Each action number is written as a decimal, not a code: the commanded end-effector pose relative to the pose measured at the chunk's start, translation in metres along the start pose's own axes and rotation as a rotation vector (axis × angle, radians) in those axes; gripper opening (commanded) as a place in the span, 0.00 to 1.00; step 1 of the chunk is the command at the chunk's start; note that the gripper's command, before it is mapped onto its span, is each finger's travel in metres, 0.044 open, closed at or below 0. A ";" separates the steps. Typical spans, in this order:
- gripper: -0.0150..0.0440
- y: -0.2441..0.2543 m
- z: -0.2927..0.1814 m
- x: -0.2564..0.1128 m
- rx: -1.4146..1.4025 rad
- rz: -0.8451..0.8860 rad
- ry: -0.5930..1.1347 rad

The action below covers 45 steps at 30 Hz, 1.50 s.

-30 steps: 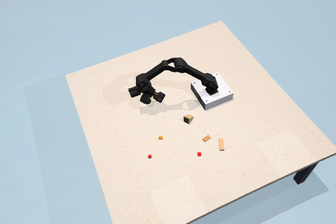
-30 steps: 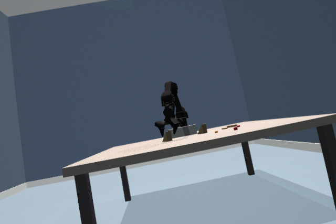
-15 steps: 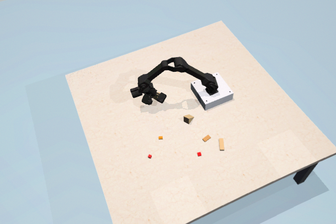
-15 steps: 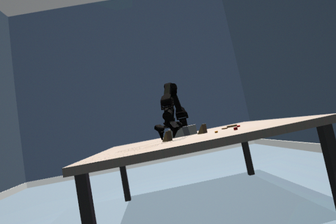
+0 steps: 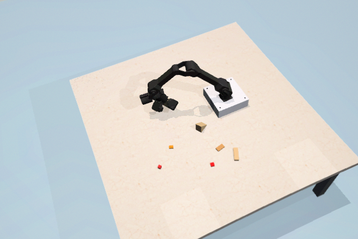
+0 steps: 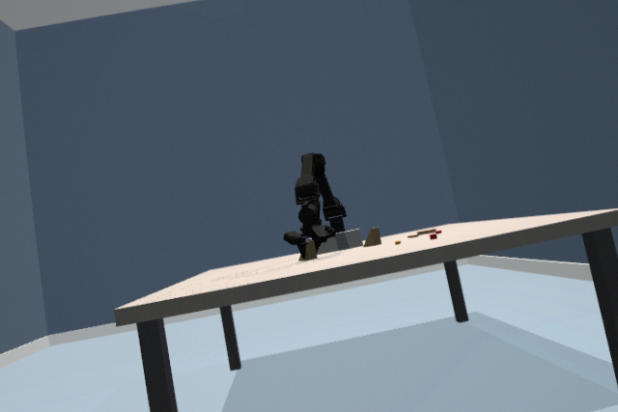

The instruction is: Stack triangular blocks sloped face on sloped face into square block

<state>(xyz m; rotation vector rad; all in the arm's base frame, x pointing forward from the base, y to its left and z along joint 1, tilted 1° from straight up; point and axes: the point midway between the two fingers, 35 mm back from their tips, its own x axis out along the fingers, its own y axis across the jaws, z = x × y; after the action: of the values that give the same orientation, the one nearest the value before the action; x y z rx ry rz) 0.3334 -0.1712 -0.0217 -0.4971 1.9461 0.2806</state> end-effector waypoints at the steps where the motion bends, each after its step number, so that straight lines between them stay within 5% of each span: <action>1: 0.49 -0.001 0.000 0.000 -0.004 -0.006 0.003; 6: 0.43 -0.001 0.000 0.000 -0.004 -0.006 0.003; 10: 0.25 -0.001 -0.001 0.000 -0.003 -0.005 0.002; 18: 0.25 0.000 -0.004 -0.003 0.001 -0.001 -0.048; 45: 0.25 -0.001 -0.053 -0.005 -0.004 0.000 -0.768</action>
<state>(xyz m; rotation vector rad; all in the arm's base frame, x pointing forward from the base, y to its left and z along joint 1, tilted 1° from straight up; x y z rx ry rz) 0.2984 -0.1911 0.0038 -0.3377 1.2876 0.3911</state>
